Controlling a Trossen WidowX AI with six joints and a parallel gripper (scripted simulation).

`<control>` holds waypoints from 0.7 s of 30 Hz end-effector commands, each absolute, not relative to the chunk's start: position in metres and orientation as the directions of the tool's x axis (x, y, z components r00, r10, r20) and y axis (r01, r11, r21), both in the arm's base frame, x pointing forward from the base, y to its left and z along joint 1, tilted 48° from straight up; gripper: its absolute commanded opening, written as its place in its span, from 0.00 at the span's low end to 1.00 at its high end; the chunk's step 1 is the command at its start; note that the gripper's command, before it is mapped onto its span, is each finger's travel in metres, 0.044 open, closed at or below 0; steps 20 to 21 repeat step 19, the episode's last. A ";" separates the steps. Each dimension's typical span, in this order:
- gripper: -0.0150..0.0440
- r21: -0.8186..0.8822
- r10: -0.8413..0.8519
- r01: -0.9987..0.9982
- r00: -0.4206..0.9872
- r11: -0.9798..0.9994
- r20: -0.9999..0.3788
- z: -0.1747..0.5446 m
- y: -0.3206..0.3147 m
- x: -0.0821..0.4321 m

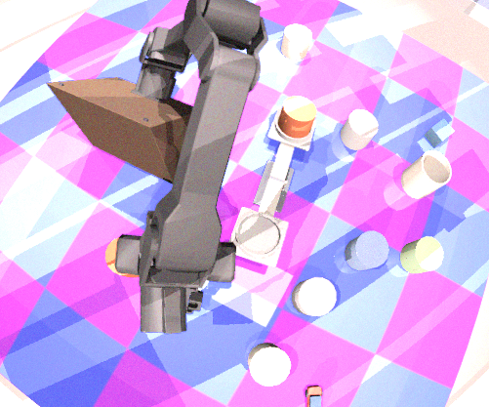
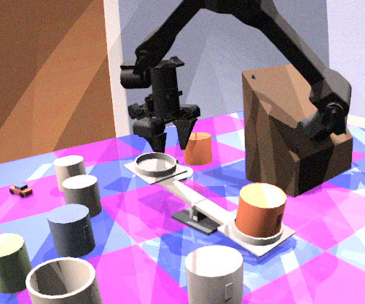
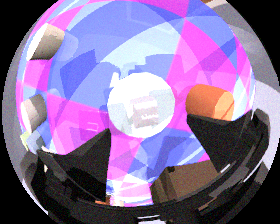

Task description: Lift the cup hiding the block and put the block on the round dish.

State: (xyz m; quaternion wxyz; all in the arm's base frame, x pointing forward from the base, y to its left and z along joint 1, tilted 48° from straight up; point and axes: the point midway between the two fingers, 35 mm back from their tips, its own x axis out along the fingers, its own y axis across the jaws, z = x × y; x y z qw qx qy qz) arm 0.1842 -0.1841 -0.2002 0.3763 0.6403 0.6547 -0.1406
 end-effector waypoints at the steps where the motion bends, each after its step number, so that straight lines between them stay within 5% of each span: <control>1: 1.00 0.306 0.718 0.941 0.112 0.146 -0.687 -0.185 -0.204 0.183; 21: 1.00 0.304 0.717 0.943 0.119 0.134 -0.687 -0.155 -0.235 0.175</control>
